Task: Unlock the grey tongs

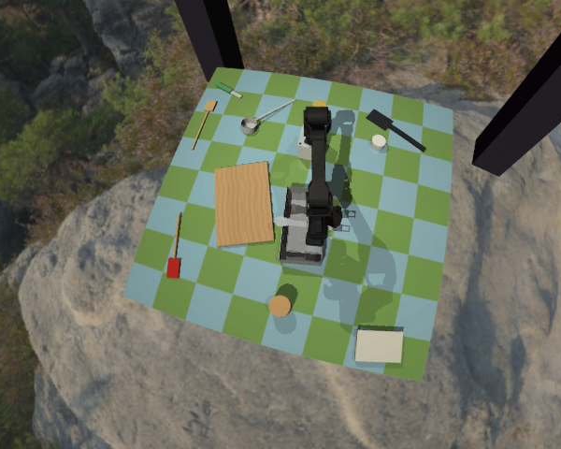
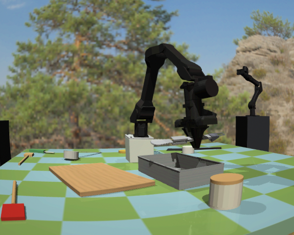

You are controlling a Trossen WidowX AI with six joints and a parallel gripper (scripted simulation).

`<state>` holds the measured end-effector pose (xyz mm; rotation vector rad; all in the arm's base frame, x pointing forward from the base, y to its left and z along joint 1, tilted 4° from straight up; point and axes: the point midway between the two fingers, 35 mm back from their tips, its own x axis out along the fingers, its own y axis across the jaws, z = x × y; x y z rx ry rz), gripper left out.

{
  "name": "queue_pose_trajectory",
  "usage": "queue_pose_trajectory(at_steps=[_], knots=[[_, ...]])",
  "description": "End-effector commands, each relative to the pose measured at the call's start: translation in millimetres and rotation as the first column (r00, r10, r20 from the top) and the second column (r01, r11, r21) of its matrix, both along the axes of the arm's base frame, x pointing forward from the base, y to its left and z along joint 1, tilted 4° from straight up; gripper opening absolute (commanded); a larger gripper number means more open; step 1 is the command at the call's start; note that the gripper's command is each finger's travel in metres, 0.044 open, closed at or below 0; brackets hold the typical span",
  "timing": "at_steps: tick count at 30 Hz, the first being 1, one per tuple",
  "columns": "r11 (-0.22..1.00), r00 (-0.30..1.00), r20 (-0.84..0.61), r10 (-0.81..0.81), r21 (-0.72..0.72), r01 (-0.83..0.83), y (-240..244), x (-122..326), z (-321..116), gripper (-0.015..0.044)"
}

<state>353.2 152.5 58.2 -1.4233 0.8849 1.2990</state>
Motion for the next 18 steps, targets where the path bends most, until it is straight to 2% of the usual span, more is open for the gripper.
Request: queue_pose_trajectory(at_steps=[1, 18], knots=[[0.999, 0.999, -0.034, -0.029, -0.018, 0.028, 0.1, 1.4, 5.0, -0.0150], [0.995, 0.992, -0.084, -0.098, -0.036, 0.095, -14.9, 4.7, 7.5, -0.0150]])
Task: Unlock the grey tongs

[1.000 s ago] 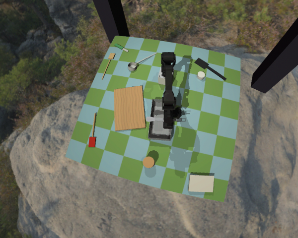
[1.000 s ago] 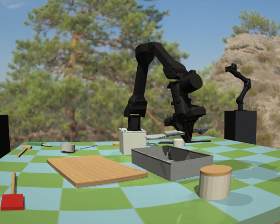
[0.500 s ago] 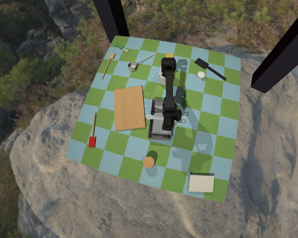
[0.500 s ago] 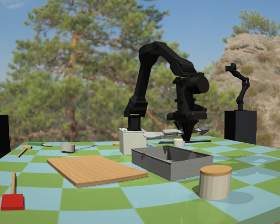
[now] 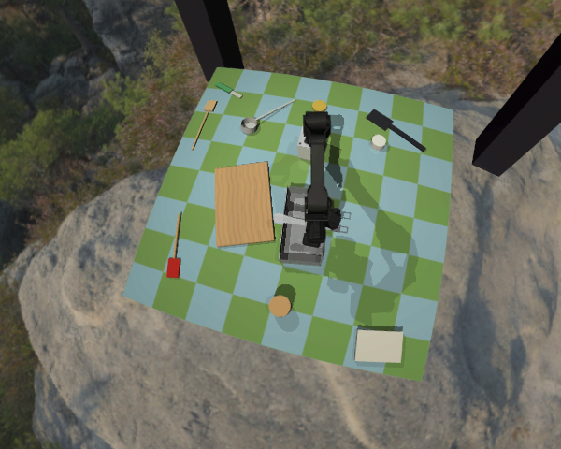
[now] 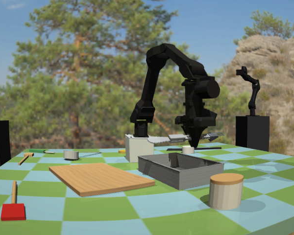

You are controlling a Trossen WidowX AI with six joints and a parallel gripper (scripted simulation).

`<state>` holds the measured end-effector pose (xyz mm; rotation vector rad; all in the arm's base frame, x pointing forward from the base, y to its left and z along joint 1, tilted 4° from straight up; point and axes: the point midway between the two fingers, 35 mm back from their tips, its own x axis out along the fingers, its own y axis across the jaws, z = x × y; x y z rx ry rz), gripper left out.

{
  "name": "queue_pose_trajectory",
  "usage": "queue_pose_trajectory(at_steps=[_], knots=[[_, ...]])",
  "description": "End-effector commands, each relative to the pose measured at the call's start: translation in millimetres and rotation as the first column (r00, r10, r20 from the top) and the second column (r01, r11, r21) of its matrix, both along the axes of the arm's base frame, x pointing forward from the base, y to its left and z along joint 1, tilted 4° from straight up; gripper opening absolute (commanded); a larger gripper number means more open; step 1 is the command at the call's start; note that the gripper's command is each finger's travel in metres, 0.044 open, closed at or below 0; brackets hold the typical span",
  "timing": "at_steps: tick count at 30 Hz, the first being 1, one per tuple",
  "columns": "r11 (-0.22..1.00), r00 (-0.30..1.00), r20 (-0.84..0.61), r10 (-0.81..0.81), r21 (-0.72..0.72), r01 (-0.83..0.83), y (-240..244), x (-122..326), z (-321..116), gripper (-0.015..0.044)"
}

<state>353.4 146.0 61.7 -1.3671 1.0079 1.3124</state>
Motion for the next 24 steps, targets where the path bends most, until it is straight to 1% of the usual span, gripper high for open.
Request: queue_pose_trajectory(at_steps=[1, 12, 24], knots=[[0.998, 0.998, 0.001, -0.056, 0.005, 0.056, -13.4, 6.6, 5.7, -0.0150], [0.948, 0.949, -0.011, -0.316, 0.020, 0.317, -81.8, 27.0, 28.8, -0.0150], [0.819, 0.820, -0.026, -0.572, 0.034, 0.572, -158.9, 32.0, 54.0, -0.0150]])
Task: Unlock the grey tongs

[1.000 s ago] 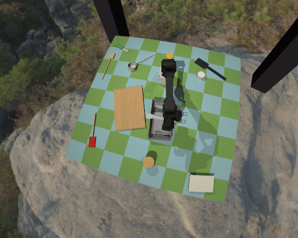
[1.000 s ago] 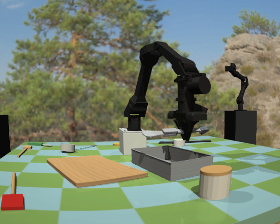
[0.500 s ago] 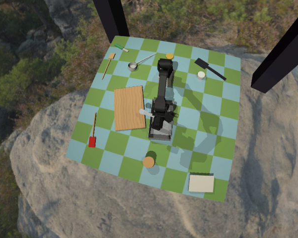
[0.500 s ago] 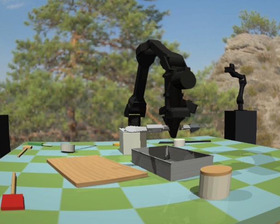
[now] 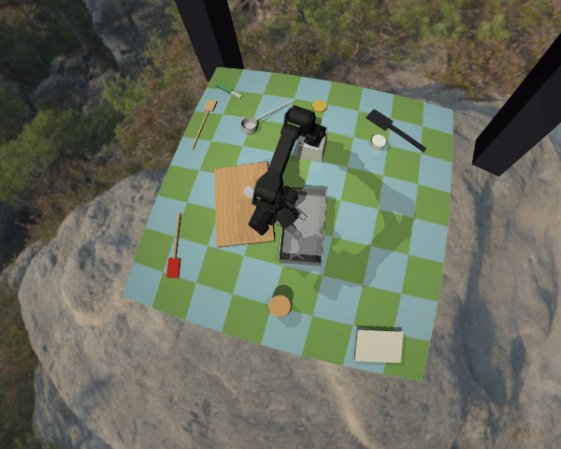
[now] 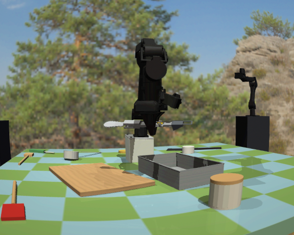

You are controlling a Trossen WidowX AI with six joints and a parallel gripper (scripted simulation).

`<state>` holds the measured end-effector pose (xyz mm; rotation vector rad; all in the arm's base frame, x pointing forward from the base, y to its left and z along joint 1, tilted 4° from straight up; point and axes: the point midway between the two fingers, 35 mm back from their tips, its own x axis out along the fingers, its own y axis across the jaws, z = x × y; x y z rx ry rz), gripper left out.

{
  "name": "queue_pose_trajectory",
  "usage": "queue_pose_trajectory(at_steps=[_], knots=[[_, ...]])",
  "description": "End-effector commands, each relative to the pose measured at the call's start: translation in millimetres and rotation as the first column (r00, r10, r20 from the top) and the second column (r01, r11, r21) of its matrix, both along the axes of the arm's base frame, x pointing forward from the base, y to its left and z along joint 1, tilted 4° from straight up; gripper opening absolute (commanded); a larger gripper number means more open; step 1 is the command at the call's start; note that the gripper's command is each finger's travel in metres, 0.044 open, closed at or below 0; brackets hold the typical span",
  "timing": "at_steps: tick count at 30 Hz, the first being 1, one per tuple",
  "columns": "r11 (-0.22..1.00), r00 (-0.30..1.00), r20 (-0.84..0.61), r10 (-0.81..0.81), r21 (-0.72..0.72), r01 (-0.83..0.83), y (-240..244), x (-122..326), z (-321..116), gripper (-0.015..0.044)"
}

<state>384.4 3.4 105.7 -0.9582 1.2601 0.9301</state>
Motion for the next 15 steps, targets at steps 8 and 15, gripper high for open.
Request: queue_pose_trajectory(at_steps=[8, 15], knots=[[0.993, 0.993, 0.008, -0.121, 0.011, 0.121, -31.4, 0.6, 11.0, -0.0150], [0.961, 0.961, 0.000, -0.277, 0.019, 0.277, -74.4, -2.9, 8.9, -0.0150]])
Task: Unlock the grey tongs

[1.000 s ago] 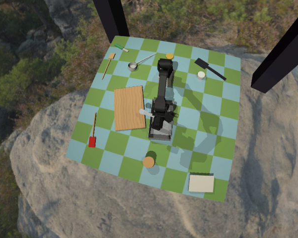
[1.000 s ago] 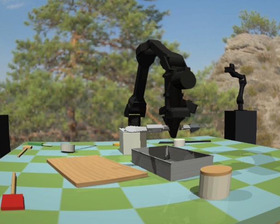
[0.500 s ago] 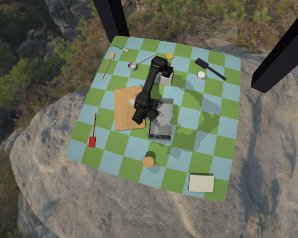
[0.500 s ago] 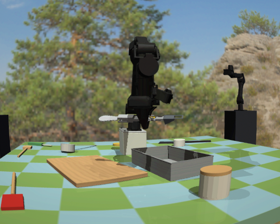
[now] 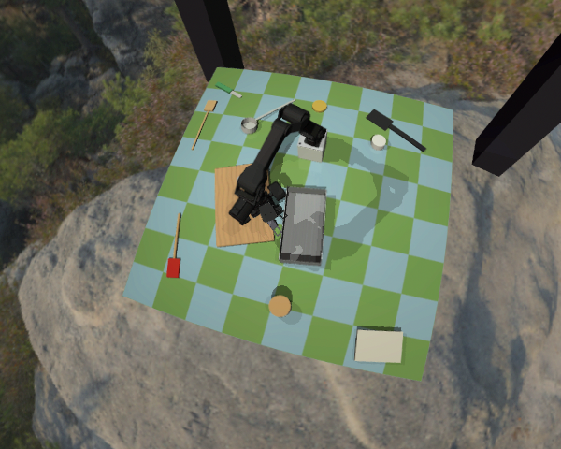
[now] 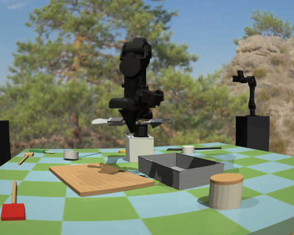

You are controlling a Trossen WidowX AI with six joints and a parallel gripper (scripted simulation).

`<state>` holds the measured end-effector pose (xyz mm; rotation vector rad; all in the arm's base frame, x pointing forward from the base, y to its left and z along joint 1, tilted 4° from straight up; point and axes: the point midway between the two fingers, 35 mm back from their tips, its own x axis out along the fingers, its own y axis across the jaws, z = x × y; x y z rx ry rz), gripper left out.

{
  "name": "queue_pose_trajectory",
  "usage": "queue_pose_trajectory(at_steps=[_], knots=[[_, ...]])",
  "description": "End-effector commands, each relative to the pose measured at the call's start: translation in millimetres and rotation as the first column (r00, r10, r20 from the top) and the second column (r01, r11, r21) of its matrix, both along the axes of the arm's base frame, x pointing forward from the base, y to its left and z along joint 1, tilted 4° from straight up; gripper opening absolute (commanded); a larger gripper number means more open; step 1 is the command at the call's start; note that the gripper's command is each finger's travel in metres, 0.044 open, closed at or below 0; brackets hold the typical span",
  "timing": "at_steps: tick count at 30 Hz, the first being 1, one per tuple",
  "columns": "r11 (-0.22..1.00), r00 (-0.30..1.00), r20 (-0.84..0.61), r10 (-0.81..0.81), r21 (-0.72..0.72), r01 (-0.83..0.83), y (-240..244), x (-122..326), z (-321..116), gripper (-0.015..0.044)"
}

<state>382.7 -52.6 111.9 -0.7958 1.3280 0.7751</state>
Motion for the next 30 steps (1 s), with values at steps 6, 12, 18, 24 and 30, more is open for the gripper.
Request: queue_pose_trajectory(at_steps=[6, 12, 18, 24, 30], knots=[[0.977, 0.977, 0.001, -0.212, 0.013, 0.211, -55.3, -8.1, 0.7, -0.0150], [0.937, 0.938, -0.007, -0.348, 0.022, 0.348, -93.2, -19.3, -1.2, -0.0150], [0.881, 0.881, -0.016, -0.473, 0.030, 0.473, -128.9, -33.9, -3.1, -0.0150], [0.873, 0.874, -0.017, -0.486, 0.031, 0.487, -132.8, -35.8, -3.3, -0.0150], [0.864, 0.870, 0.012, -0.493, 0.129, 0.487, -134.0, -35.8, -9.4, -0.0150]])
